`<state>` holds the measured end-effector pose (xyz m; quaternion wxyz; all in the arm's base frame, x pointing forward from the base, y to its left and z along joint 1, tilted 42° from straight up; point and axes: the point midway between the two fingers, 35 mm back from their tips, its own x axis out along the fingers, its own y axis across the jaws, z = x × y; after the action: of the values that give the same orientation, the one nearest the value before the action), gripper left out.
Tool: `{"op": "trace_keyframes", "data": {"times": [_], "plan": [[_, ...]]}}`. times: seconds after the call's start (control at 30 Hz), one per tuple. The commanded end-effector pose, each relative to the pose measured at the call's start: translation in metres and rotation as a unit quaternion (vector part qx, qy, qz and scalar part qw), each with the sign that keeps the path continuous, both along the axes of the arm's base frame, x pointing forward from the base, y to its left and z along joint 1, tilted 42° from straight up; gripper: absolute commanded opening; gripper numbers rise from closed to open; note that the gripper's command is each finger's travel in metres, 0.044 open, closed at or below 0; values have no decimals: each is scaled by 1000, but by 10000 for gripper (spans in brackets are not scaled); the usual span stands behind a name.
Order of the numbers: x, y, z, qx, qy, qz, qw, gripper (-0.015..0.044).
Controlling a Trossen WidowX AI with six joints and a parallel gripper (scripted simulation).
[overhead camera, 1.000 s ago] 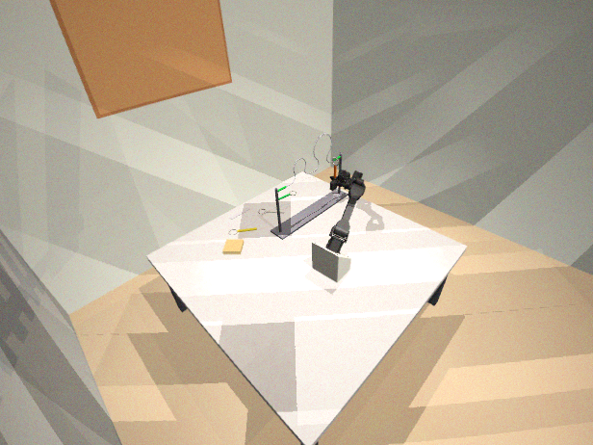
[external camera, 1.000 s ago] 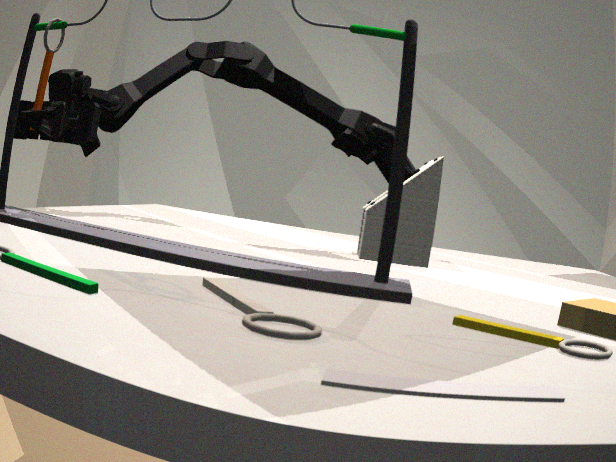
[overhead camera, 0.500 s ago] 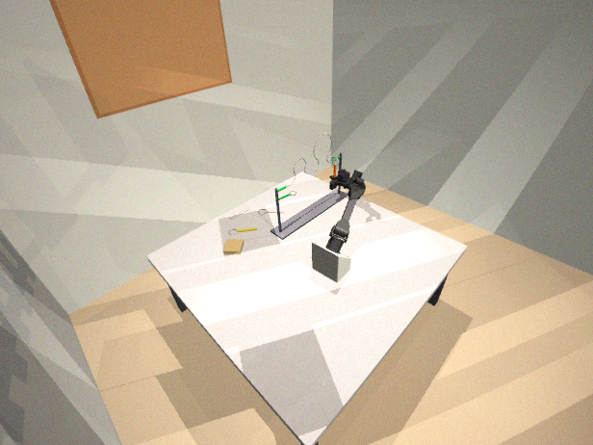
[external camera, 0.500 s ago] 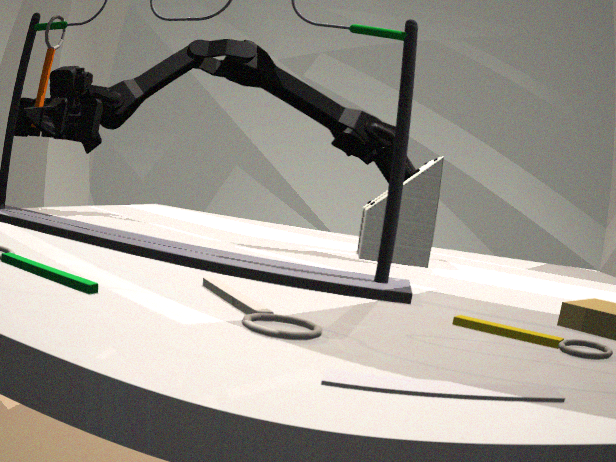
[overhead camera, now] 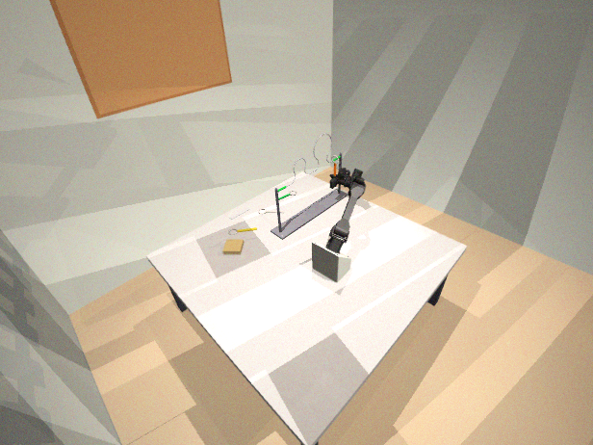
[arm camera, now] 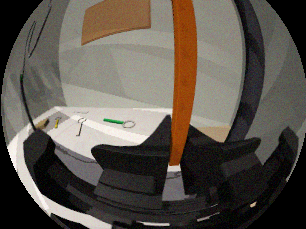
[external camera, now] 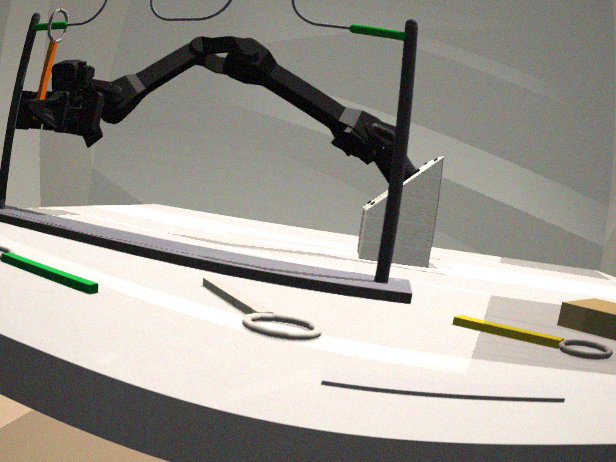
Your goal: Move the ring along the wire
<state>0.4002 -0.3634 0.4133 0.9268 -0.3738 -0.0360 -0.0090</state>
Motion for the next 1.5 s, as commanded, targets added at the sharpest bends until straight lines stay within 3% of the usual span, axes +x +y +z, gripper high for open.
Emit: {"op": "trace_keyframes", "data": {"times": [0.0, 0.3, 1.27, 1.47], "plan": [[0, 0, 0, -1, 0, -2, 1000, -150], [-2, 0, -1, 0, 7, -9, 1000, -150], [-63, 34, -18, 27, 189, -175, 966, -150], [-63, 42, -25, 45, 194, -170, 965, -150]]}}
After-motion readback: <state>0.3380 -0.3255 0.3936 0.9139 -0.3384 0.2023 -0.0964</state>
